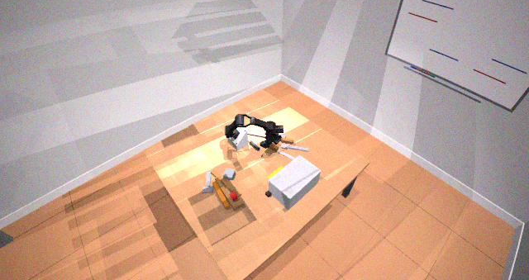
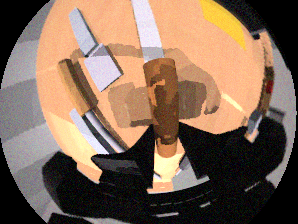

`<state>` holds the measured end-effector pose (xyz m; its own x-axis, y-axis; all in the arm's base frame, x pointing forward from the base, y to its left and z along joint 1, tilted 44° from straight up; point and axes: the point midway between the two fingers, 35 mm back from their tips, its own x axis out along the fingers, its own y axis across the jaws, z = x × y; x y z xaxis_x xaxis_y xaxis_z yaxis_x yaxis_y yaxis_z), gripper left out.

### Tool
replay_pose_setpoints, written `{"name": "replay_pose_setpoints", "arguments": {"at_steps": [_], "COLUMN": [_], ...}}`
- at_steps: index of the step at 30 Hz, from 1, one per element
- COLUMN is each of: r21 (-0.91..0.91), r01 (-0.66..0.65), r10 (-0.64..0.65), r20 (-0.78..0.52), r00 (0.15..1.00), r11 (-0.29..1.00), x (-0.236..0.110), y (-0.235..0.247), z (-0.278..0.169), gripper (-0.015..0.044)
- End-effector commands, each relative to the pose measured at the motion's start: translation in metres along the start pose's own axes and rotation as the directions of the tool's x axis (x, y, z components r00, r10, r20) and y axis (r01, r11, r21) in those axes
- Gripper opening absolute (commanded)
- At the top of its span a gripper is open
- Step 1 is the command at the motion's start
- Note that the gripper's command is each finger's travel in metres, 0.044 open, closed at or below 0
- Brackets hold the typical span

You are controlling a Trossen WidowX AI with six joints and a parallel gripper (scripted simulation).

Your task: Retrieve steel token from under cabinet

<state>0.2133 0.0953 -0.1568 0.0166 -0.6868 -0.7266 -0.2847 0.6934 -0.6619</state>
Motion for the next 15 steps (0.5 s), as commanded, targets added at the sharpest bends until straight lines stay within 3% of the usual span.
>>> {"name": "replay_pose_setpoints", "arguments": {"at_steps": [1,15], "r21": [-0.032,-0.144], "r01": [-0.001,-0.001], "r10": [0.001,0.001], "r20": [0.001,0.001], "r00": [1.0,1.0], "r11": [0.999,0.99], "x": [-0.0003,-0.0003], "y": [0.0007,0.0011], "z": [0.0006,0.0006], "gripper": [0.0,0.0]}}
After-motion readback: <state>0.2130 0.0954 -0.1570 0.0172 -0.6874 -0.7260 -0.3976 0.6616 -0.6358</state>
